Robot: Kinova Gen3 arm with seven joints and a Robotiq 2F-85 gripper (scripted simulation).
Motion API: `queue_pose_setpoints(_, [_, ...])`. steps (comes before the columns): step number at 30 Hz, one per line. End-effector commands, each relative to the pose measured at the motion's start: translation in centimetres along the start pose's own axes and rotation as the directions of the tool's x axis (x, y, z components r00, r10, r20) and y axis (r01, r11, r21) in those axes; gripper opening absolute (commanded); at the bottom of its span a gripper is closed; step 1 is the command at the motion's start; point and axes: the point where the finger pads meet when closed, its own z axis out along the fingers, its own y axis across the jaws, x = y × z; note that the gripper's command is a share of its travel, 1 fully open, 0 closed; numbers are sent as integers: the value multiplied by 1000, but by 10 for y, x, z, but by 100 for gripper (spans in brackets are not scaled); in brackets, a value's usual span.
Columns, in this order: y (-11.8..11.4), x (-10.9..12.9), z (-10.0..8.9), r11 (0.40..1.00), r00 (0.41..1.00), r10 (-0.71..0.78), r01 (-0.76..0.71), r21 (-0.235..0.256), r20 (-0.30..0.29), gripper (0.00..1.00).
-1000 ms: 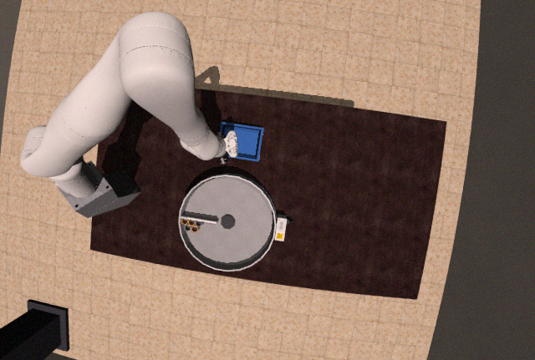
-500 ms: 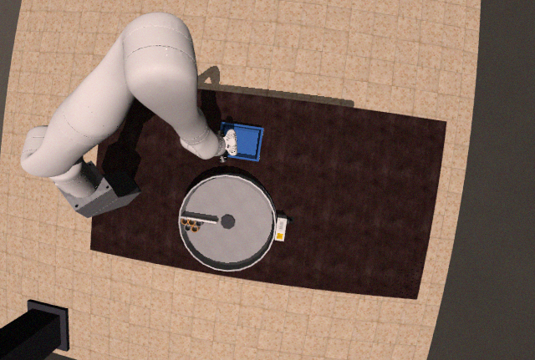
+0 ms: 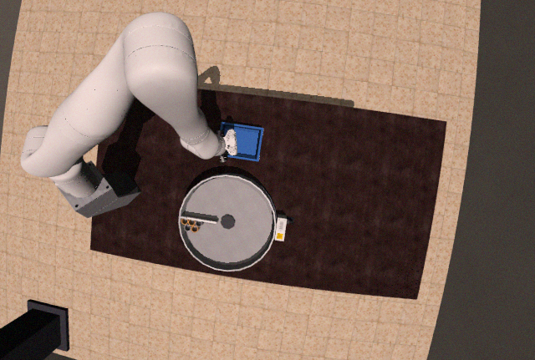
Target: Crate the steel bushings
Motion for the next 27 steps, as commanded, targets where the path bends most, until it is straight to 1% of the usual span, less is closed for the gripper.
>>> queue_pose_setpoints(1, [-1,3,1,1000,1000,-3,3,4,-7,0])
queue_pose_setpoints(27, [-1,3,1,1000,1000,-2,2,3,-6,0])
